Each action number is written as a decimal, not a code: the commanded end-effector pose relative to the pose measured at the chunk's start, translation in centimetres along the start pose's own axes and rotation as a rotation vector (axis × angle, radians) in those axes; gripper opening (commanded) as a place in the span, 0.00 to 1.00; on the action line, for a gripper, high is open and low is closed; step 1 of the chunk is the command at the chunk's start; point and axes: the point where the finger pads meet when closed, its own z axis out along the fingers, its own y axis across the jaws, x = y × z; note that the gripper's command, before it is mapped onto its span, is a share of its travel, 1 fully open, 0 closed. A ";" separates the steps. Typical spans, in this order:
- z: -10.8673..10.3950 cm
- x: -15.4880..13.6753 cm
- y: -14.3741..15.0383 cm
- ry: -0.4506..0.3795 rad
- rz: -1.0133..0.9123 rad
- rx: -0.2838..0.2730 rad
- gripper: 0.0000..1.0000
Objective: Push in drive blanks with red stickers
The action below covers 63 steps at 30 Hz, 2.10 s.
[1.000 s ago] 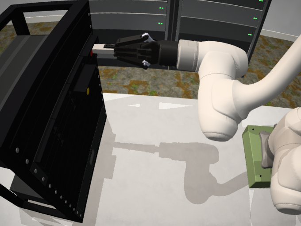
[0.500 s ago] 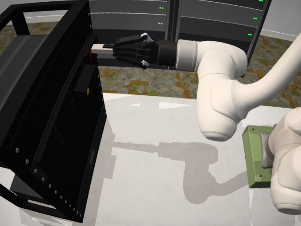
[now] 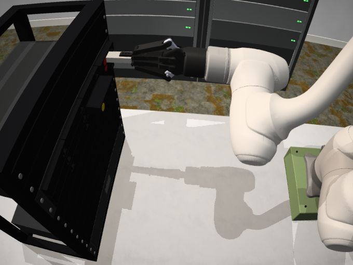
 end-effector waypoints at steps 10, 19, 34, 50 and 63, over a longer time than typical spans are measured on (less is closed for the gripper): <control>0.5 -0.1 0.0 -0.002 -0.003 0.000 0.00; 0.6 0.0 0.0 -0.002 -0.003 0.000 0.00; 0.9 0.0 0.0 -0.002 -0.003 0.000 0.00; 0.9 0.0 0.0 -0.002 -0.003 0.000 0.00; 0.9 0.0 0.0 -0.002 -0.003 0.000 0.00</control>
